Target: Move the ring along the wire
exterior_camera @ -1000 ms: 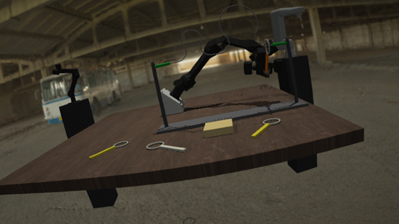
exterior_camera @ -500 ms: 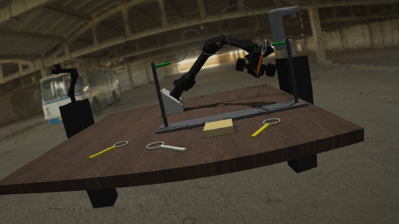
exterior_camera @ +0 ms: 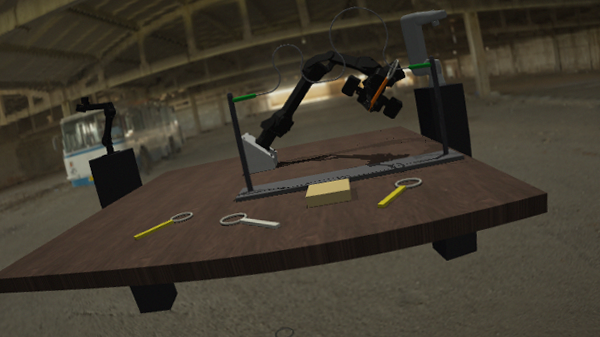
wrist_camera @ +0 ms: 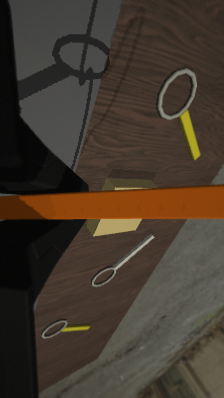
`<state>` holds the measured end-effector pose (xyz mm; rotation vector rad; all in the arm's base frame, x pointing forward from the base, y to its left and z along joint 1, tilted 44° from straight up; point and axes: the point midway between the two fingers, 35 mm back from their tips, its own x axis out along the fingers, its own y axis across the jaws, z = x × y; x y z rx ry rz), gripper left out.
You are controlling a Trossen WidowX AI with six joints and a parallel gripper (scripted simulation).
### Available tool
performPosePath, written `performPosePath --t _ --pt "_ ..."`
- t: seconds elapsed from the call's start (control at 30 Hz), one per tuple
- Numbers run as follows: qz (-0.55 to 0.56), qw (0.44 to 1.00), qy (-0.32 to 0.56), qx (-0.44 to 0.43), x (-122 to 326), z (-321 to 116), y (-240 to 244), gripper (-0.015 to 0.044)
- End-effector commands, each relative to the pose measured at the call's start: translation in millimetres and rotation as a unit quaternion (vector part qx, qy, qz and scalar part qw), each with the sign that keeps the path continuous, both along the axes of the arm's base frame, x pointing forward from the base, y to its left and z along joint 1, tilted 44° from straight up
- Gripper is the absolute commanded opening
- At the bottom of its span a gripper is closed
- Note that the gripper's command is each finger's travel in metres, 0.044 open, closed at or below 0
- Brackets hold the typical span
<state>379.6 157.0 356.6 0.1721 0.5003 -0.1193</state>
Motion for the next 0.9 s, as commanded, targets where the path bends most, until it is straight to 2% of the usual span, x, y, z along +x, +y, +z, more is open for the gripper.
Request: performPosePath --t 0.0,0.87 --pt "-0.004 0.999 0.0 -0.035 -4 3 -15 -0.015" --pt "-0.004 0.972 0.03 -0.232 -14 11 -74 -0.015"
